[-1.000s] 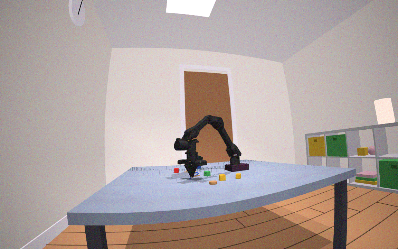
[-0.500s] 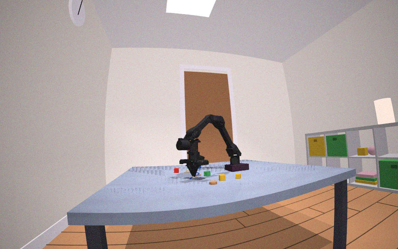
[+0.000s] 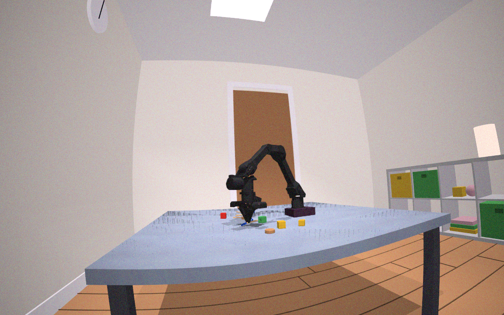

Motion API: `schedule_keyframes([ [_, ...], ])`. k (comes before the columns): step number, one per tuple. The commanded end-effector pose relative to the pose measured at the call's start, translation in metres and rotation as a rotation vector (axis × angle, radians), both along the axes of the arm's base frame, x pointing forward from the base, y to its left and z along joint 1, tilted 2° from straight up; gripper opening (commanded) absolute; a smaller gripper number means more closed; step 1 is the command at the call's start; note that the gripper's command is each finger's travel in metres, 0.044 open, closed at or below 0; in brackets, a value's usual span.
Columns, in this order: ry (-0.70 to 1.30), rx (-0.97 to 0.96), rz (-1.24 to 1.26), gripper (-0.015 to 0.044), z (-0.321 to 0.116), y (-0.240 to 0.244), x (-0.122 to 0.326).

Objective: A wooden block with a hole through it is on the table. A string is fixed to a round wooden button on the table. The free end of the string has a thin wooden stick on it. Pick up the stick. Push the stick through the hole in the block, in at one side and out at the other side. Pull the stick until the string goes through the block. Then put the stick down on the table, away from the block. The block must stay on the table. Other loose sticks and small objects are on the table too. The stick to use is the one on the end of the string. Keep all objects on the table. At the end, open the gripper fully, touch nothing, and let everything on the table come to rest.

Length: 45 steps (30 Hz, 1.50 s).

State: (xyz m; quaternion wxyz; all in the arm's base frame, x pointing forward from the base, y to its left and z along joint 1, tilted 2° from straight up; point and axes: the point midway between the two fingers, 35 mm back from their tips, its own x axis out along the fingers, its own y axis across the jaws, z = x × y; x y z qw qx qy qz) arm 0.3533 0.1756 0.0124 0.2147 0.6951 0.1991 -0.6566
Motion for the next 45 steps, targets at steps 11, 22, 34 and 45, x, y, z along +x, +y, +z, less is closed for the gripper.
schedule_keyframes([
  [11,0.004,0.004,0.003,0.0000,-0.003,-0.011,-0.017],
  [22,0.002,0.005,0.003,0.0000,-0.004,-0.012,-0.020],
  [34,0.002,0.005,0.003,0.0000,-0.004,-0.021,-0.033],
  [45,0.001,0.005,0.003,0.0000,-0.004,-0.029,-0.045],
])
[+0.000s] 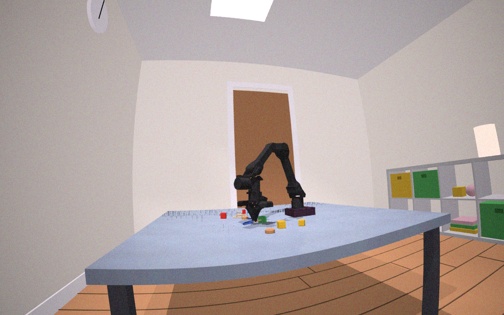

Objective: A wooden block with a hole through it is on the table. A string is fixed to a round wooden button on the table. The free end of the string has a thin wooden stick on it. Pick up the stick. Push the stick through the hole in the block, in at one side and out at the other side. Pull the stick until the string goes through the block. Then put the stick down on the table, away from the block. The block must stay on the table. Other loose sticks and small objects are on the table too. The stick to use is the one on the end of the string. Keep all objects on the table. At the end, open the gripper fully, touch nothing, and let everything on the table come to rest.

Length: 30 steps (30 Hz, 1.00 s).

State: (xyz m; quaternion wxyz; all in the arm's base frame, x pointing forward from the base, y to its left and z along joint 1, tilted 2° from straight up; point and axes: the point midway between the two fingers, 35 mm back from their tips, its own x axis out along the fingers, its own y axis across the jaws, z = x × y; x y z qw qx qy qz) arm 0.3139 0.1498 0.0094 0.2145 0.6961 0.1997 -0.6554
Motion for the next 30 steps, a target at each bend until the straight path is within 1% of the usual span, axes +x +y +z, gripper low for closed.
schedule_keyframes([
  [1,0.004,0.003,0.003,0.0000,-0.001,-0.004,-0.006],
  [25,0.006,0.002,0.003,0.0000,-0.002,-0.018,-0.028],
  [29,0.003,-0.002,0.000,0.0105,-0.001,-0.017,-0.025],
  [30,0.003,-0.002,0.000,0.0123,-0.001,-0.017,-0.025],
])
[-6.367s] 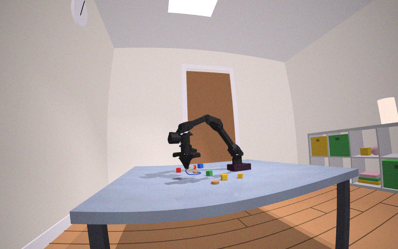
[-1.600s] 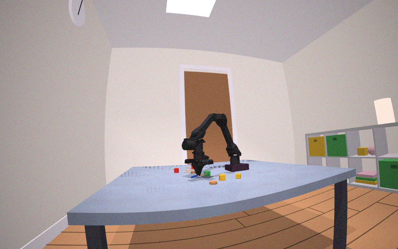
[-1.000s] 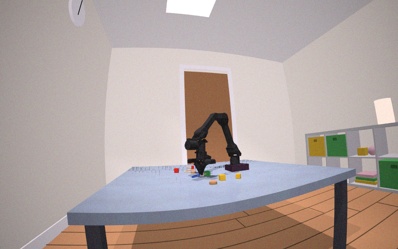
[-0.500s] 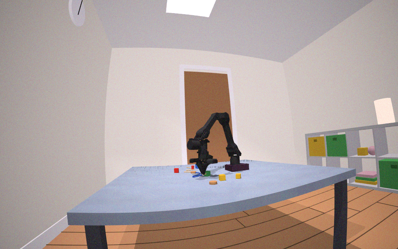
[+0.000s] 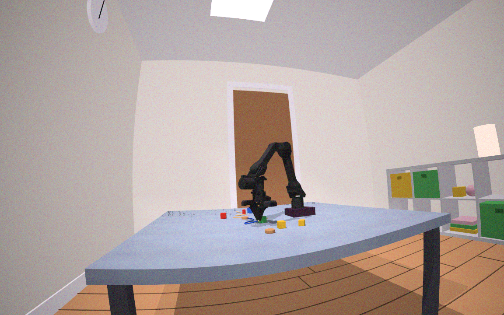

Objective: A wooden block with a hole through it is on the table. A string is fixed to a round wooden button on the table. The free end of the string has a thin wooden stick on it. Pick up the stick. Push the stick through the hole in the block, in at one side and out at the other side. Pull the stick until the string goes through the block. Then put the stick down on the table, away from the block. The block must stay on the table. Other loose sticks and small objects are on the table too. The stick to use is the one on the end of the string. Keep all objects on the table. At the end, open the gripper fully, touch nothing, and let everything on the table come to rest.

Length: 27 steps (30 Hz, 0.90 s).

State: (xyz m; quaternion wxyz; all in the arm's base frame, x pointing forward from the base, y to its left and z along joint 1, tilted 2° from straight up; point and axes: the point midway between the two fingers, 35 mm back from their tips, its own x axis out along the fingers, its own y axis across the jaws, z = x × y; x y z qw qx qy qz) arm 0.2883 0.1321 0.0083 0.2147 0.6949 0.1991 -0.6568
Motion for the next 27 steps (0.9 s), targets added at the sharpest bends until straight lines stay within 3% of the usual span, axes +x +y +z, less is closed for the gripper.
schedule_keyframes([
  [1,0.000,0.000,0.000,0.0123,0.000,0.000,0.000],
  [5,0.000,0.000,0.000,0.0123,0.010,0.001,0.001],
  [10,0.000,0.000,0.000,0.0123,0.078,0.002,-0.001],
  [19,-0.011,0.005,0.020,0.0123,0.076,0.003,0.001],
  [27,0.005,-0.043,0.743,0.0123,0.077,-0.005,-0.010],
])
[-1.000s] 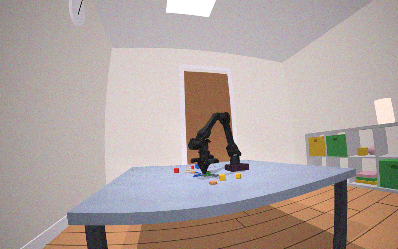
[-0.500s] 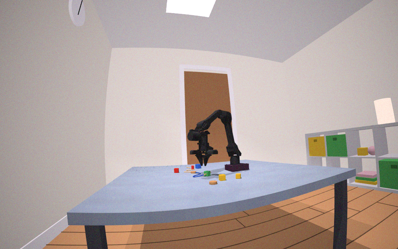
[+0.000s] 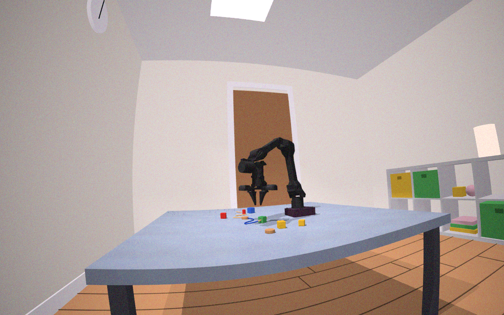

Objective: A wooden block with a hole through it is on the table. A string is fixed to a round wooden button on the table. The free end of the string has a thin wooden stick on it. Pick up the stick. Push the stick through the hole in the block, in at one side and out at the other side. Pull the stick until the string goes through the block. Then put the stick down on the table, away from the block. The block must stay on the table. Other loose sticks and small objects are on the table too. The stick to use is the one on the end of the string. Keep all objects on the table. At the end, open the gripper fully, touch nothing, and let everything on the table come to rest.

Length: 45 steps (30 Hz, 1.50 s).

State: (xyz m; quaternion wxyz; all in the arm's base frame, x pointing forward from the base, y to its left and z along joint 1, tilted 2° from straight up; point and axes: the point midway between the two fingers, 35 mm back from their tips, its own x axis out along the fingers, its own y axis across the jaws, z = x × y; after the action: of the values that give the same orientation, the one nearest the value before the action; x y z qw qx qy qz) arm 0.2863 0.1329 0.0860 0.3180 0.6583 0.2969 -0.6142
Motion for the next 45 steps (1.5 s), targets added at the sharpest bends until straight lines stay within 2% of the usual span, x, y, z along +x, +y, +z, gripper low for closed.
schedule_keyframes([
  [1,0.015,-0.040,0.536,0.0123,-0.001,-0.007,-0.010],
  [7,0.027,-0.075,1.110,0.0123,-0.001,-0.013,-0.019],
  [45,0.049,-0.129,2.846,0.0123,-0.002,-0.029,-0.045],
])
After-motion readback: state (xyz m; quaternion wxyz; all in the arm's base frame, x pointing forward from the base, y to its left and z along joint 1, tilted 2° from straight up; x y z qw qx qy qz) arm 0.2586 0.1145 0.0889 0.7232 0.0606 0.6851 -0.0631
